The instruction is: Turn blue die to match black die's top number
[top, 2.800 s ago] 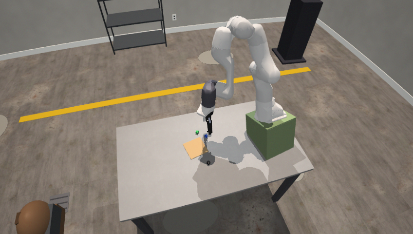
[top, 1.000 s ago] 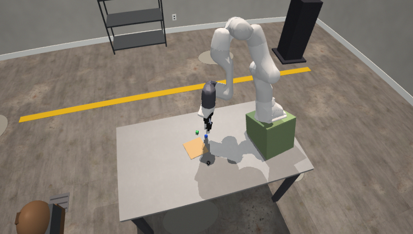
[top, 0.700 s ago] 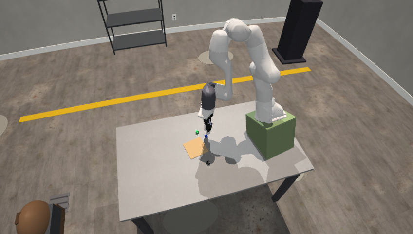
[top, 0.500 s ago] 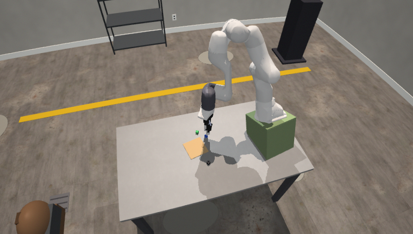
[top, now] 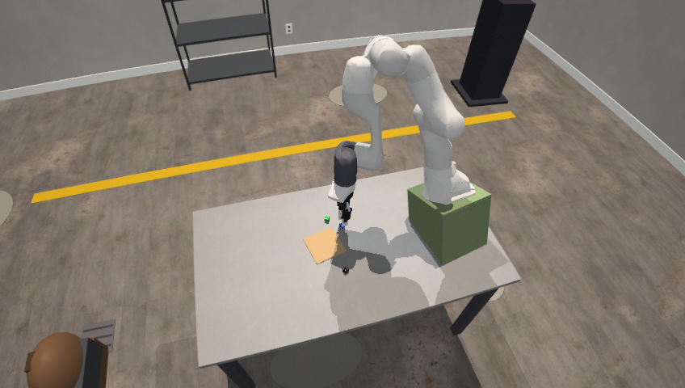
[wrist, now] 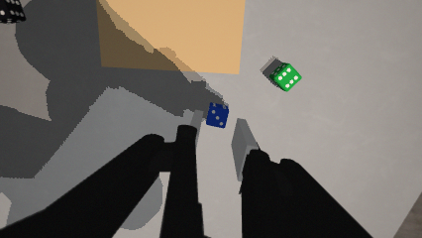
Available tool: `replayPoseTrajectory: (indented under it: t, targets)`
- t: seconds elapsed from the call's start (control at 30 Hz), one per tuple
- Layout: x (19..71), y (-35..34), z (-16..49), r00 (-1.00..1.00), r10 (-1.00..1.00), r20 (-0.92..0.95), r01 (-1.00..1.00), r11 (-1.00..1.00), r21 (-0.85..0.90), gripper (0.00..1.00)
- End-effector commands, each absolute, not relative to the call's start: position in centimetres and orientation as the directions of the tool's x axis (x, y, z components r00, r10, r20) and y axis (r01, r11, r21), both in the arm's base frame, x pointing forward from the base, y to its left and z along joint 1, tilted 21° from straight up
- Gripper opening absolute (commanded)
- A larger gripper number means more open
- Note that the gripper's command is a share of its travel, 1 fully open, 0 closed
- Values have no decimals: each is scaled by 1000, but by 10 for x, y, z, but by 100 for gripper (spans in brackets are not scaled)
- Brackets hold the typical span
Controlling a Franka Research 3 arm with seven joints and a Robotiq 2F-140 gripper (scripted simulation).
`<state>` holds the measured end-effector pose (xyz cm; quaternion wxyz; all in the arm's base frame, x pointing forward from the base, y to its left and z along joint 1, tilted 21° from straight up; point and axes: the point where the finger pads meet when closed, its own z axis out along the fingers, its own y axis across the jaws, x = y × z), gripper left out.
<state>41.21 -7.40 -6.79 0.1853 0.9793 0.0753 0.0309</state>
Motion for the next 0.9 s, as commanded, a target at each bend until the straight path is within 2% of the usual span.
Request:
replayPoseTrajectory:
  t: [0.0, 0.87]
  targets:
    - [414, -74, -71, 989, 142, 46, 116, -925, 363, 21]
    - [414, -75, -75, 989, 142, 46, 116, -925, 363, 21]
